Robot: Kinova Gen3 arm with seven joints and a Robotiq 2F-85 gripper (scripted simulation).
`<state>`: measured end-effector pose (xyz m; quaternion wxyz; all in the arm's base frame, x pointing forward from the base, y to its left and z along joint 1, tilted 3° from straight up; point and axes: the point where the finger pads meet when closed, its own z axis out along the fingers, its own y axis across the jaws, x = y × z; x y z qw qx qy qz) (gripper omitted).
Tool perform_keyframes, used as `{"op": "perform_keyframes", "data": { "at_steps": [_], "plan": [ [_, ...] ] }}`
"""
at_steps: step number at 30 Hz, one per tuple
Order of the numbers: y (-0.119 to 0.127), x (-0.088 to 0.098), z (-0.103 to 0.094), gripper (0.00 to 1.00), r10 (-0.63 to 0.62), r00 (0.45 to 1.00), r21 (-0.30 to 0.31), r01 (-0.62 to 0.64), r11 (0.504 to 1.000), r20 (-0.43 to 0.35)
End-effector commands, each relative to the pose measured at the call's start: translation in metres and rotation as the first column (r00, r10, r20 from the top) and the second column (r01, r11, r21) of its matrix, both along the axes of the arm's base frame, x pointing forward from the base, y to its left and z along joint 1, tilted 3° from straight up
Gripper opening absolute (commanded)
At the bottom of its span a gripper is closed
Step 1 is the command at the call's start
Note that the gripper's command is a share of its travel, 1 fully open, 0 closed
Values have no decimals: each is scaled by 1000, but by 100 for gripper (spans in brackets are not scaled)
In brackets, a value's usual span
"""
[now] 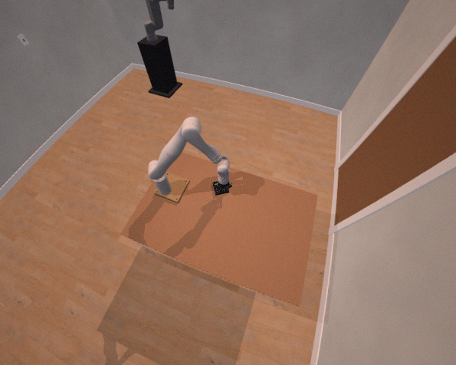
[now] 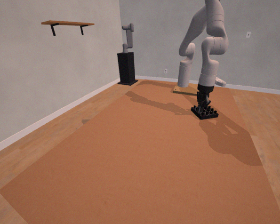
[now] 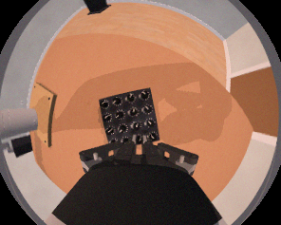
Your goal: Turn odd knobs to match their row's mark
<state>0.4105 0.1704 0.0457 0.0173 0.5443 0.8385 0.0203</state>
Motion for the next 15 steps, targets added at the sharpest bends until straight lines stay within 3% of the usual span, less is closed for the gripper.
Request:
{"op": "perform_keyframes", "data": {
  "at_steps": [1, 15],
  "plan": [
    [0, 0, 1, 8, 28, 1000, 2, -28, 1000, 1],
    [0, 1, 1, 8, 152, 988, -4, -152, 988, 2]
  ]
}}
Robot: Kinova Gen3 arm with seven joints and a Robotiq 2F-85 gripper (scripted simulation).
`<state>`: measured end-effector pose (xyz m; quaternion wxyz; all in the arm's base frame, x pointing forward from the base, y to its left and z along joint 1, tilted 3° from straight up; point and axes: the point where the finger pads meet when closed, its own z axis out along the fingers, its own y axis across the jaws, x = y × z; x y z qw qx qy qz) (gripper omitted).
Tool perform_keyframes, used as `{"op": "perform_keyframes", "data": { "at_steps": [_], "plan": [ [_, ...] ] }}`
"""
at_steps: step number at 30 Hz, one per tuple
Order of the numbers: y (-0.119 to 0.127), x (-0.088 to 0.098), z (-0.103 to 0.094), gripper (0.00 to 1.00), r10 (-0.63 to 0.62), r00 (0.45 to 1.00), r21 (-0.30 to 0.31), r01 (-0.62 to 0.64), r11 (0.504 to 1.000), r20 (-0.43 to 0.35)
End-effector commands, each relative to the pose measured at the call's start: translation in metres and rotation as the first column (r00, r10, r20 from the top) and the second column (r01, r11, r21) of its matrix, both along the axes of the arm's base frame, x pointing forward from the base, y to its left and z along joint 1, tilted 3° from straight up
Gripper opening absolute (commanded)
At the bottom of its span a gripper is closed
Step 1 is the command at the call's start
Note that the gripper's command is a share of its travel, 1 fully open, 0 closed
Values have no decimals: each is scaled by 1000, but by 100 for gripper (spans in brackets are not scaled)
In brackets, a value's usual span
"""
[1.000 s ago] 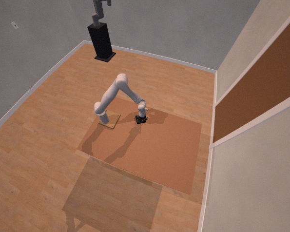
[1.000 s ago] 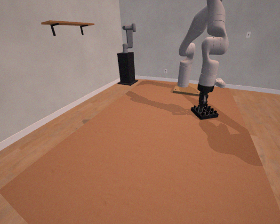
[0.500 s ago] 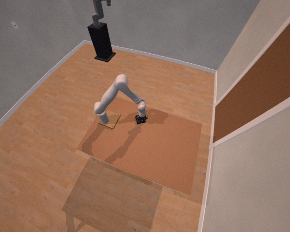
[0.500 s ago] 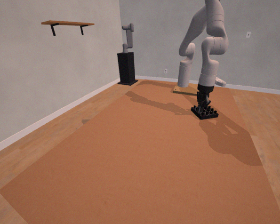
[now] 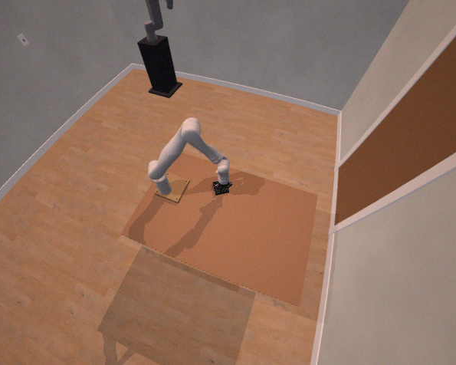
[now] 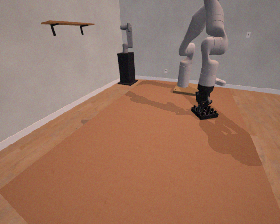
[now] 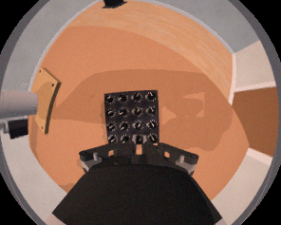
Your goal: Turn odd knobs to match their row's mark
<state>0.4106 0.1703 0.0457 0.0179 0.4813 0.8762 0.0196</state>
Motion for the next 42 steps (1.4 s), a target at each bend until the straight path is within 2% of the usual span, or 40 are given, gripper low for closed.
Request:
{"op": "perform_keyframes", "data": {
  "at_steps": [1, 26, 27, 42],
  "plan": [
    [0, 0, 1, 8, 11, 1000, 1, -11, 1000, 1],
    [0, 0, 1, 8, 38, 999, 0, -38, 999, 2],
    [0, 0, 1, 19, 38, 999, 0, -38, 999, 2],
    [0, 0, 1, 19, 38, 999, 0, -38, 999, 2]
  ]
}}
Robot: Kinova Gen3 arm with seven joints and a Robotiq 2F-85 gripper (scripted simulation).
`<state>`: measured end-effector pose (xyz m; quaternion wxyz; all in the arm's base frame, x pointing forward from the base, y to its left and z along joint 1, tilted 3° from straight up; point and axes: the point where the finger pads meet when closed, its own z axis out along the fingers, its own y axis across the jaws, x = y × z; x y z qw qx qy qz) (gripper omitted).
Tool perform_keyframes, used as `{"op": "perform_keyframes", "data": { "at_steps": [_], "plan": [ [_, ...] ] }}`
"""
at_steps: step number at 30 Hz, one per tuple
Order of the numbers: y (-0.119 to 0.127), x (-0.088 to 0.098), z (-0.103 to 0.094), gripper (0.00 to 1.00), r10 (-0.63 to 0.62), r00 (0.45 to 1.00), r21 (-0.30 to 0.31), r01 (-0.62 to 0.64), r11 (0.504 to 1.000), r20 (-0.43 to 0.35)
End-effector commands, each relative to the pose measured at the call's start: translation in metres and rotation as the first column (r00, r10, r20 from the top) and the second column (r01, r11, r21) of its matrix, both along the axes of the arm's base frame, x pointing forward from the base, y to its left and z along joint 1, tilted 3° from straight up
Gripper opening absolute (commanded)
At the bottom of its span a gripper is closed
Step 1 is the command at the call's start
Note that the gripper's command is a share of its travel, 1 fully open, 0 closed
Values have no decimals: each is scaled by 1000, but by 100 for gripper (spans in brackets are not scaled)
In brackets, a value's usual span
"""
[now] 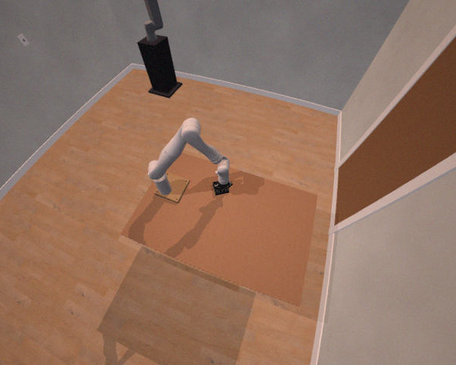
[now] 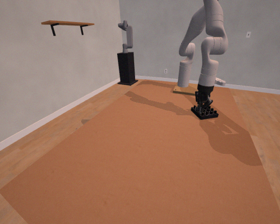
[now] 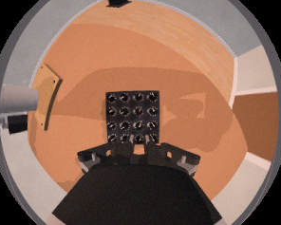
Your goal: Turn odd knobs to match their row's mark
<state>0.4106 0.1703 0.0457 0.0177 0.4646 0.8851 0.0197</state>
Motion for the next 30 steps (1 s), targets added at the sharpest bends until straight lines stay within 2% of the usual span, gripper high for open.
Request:
{"op": "perform_keyframes", "data": {
  "at_steps": [1, 11, 19, 30],
  "plan": [
    [0, 0, 1, 19, 0, 1000, 1, 0, 1000, 2],
    [0, 0, 3, 19, 0, 1000, 1, 0, 1000, 2],
    [0, -1, 23, 19, 0, 1000, 1, 0, 1000, 1],
    [0, -1, 38, 19, 0, 1000, 1, 0, 1000, 2]
  ]
}}
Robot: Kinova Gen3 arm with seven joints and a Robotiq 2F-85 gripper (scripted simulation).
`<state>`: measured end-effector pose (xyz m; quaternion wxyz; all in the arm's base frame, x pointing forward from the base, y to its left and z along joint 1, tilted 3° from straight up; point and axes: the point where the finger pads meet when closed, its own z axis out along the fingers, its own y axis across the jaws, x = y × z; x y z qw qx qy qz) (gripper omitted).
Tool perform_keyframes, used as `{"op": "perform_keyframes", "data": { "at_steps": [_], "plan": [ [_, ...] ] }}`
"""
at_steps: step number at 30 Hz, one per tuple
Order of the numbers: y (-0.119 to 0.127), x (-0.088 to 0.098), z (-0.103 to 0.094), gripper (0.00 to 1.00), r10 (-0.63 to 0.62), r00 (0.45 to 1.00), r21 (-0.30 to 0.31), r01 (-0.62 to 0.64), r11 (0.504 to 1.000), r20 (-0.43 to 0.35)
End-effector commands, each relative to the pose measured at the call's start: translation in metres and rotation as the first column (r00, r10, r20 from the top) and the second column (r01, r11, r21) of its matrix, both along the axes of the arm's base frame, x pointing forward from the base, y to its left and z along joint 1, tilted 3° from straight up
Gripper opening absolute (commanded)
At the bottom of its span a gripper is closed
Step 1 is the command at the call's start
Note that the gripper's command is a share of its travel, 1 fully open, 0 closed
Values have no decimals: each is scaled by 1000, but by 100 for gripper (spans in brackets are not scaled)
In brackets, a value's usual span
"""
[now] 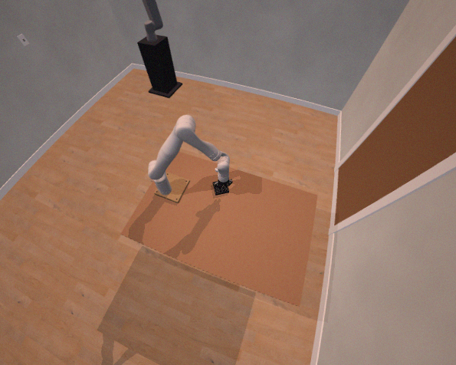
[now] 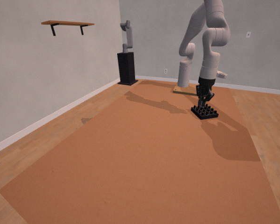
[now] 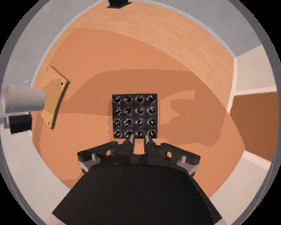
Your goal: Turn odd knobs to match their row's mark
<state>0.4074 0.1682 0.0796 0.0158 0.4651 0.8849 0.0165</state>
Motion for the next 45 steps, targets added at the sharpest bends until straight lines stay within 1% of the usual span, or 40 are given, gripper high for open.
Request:
{"op": "perform_keyframes", "data": {
  "at_steps": [1, 13, 14, 18, 23, 25, 38, 40, 42, 45],
  "plan": [
    [2, 2, 5, 19, 1, 1000, 5, -1, 1000, 8],
    [2, 2, 5, 19, 1, 1000, 5, -1, 1000, 8],
    [2, 2, 5, 100, 1, 1000, 5, -1, 1000, 8],
    [2, 2, 8, 100, 1, 1000, 5, -1, 1000, 8],
    [1, 1, 24, 100, 1, 1000, 5, -1, 1000, 8],
    [1, 1, 24, 100, 1, 1000, 5, -1, 1000, 8],
    [0, -3, 99, 100, 1, 1000, 5, -1, 1000, 8],
    [0, -3, 107, 100, 1, 1000, 5, -1, 1000, 8],
    [0, -3, 107, 100, 1, 1000, 5, -1, 1000, 8],
    [0, -4, 115, 100, 1, 1000, 5, -1, 1000, 8]
  ]
}}
